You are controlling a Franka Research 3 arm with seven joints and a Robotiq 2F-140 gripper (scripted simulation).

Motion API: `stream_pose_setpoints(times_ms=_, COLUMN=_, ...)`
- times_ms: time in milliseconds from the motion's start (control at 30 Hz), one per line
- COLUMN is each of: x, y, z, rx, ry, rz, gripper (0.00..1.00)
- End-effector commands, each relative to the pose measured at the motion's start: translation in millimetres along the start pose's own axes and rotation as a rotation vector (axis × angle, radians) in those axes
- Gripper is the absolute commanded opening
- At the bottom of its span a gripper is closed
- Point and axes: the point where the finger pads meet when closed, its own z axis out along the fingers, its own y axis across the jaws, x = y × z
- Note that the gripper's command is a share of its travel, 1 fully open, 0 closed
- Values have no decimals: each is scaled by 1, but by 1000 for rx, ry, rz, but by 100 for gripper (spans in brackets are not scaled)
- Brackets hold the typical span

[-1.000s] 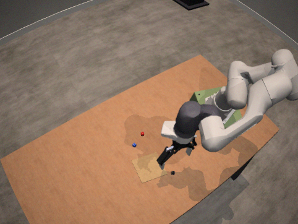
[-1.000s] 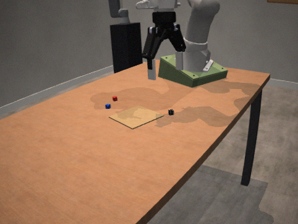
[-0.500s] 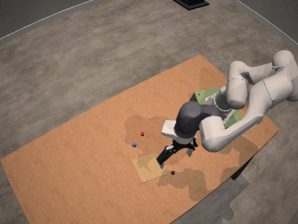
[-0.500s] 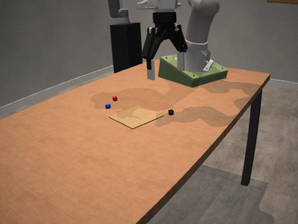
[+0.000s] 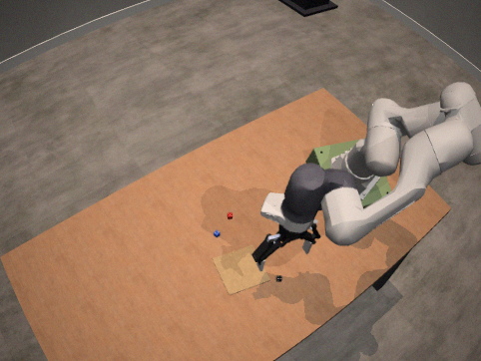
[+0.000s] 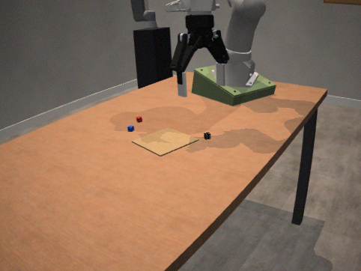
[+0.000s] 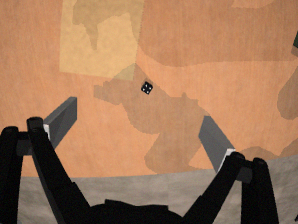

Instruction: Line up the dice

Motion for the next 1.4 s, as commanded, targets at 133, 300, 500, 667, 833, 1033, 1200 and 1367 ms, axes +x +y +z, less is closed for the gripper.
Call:
stream_pose_setpoints(times_ms=133, x=0, y=0, z=0, rx=-1, ry=-2, rz=24, gripper=100)
stream_pose_setpoints(times_ms=300, x=-1, y=3, z=2, rx=-1, ry=-2, rz=162, gripper=100)
stream_pose_setpoints(times_ms=500, x=-1, y=3, z=2, rx=-1, ry=-2, rz=162, gripper=100)
stream_pose_setpoints(times_ms=667, x=-1, y=3, z=2, rx=-1, ry=-2, rz=162, gripper=100)
stream_pose_setpoints(times_ms=833, x=-1, y=3, z=2, rx=-1, ry=-2, rz=162, gripper=100)
stream_pose_setpoints(times_ms=1033, x=-2, y=5, z=5, rx=-2, ry=-1, rz=287, gripper=100)
stream_pose_setpoints(times_ms=1200, x=-2, y=5, z=5, rx=-2, ry=-1, rz=287, gripper=100)
stream_pose_setpoints(times_ms=1367, x=-2, y=5, z=5, rx=-2, ry=-1, rz=287, gripper=100)
